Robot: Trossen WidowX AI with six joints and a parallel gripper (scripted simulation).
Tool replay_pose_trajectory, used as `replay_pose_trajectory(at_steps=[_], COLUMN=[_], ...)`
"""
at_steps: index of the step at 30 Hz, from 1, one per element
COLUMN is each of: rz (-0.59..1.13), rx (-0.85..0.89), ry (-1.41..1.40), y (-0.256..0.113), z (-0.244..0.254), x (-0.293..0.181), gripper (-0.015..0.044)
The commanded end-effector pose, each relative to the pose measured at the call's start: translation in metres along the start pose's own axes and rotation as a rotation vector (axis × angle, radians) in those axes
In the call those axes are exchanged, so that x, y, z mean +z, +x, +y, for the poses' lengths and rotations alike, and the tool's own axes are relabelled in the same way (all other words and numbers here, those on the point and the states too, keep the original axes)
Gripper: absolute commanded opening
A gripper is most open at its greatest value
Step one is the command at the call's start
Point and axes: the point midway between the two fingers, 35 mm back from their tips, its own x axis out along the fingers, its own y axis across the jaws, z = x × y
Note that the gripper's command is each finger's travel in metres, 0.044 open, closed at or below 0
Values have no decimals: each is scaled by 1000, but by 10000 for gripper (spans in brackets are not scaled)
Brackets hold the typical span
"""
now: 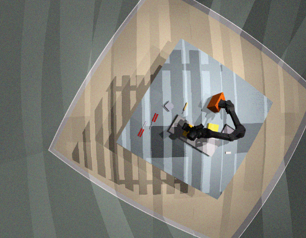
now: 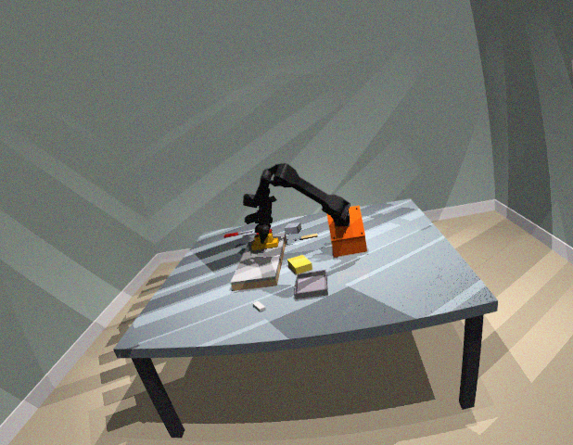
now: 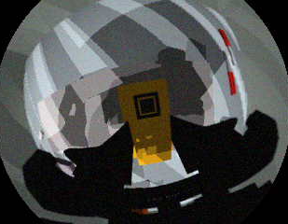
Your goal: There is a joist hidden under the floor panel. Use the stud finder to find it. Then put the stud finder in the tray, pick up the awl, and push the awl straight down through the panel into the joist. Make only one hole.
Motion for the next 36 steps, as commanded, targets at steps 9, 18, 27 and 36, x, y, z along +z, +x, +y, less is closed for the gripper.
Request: replay_pose_trajectory(at_steps=[9, 18, 27, 36], rz=[-1, -2, -2, -3], rx=[-4, -6, -8, -9], ry=[1, 0, 0, -1], y=[-1, -1, -2, -2], z=[-37, -61, -84, -102], x=[0, 0, 0, 0], gripper=[0, 0, 0, 0])
